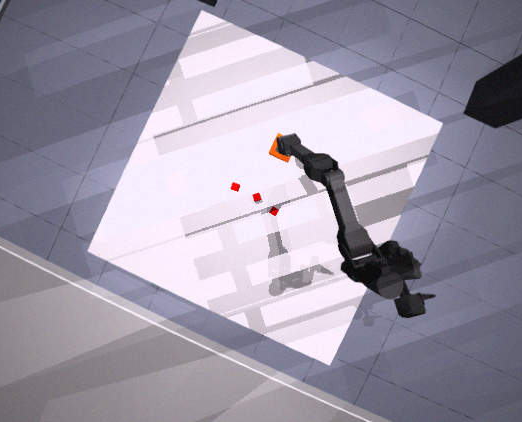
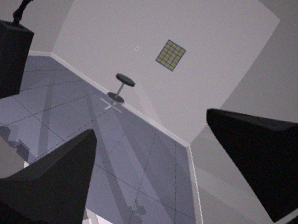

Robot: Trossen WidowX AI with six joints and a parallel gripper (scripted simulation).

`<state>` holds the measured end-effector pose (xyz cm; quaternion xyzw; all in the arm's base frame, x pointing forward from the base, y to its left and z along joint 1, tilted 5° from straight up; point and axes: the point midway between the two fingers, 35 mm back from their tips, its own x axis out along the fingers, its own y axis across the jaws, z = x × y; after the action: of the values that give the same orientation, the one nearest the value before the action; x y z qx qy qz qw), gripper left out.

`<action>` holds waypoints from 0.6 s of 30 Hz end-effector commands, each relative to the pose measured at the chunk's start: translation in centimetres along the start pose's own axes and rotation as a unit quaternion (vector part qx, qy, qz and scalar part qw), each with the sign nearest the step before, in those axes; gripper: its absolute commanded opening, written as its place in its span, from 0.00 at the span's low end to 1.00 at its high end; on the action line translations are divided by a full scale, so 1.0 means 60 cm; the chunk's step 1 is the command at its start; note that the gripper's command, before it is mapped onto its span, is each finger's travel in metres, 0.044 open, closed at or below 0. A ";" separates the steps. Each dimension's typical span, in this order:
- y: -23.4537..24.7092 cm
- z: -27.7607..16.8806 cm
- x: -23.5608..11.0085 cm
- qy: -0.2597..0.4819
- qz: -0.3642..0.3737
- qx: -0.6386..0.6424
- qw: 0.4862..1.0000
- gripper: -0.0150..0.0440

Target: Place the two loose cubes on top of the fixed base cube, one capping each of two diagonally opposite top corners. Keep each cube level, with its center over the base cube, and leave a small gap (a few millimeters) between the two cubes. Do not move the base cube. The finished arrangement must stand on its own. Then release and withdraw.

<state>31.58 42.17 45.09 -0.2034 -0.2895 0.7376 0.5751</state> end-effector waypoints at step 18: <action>0.047 -0.251 -0.345 0.363 -0.196 0.259 0.873 0.70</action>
<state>43.78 28.44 33.83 -0.2315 0.0392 0.5726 0.7855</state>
